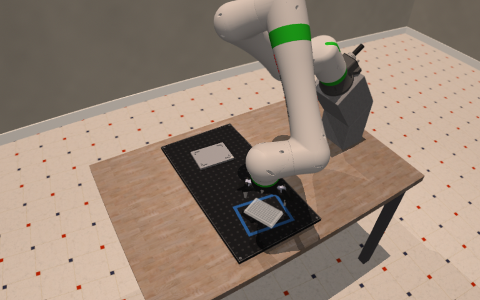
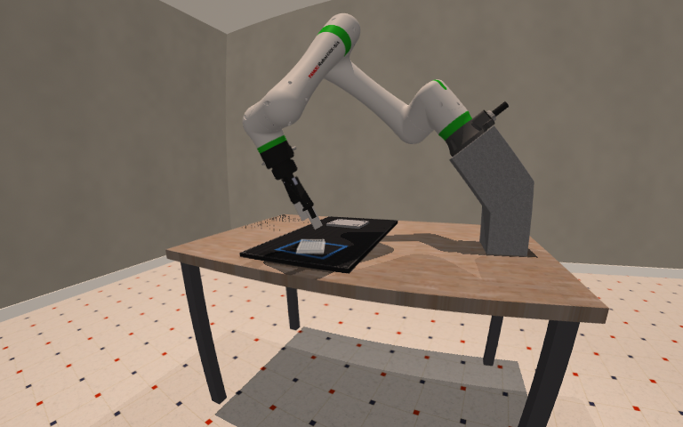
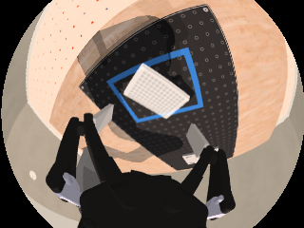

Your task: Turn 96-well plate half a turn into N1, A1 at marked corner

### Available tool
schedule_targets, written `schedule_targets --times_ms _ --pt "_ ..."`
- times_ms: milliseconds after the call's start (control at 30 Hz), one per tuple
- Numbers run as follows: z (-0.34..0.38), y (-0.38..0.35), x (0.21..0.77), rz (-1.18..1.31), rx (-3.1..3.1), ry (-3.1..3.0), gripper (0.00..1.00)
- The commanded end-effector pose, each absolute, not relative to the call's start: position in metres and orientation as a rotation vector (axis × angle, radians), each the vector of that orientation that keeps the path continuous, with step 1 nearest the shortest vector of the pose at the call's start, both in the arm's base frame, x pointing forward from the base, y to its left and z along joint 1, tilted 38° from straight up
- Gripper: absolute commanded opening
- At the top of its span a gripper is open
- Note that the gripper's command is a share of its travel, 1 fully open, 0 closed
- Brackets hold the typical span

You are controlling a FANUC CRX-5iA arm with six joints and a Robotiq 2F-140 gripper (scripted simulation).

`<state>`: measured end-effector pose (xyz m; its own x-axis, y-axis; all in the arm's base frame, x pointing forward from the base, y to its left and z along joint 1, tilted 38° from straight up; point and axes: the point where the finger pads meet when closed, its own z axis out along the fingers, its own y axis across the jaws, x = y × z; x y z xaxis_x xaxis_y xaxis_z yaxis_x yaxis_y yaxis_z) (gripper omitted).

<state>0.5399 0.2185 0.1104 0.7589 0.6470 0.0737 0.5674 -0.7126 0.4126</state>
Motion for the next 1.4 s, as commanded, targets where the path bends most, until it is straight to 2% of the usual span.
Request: schedule_targets --times_ms 0,1167,1367 --pt "0.1102 0.2181 0.5398 0.291 2.445 1.082 1.0" --pt "0.1102 0.2181 0.5398 0.183 1.369 1.788 1.0" --pt "0.1102 0.2181 0.5398 0.182 1.365 1.79 1.0"
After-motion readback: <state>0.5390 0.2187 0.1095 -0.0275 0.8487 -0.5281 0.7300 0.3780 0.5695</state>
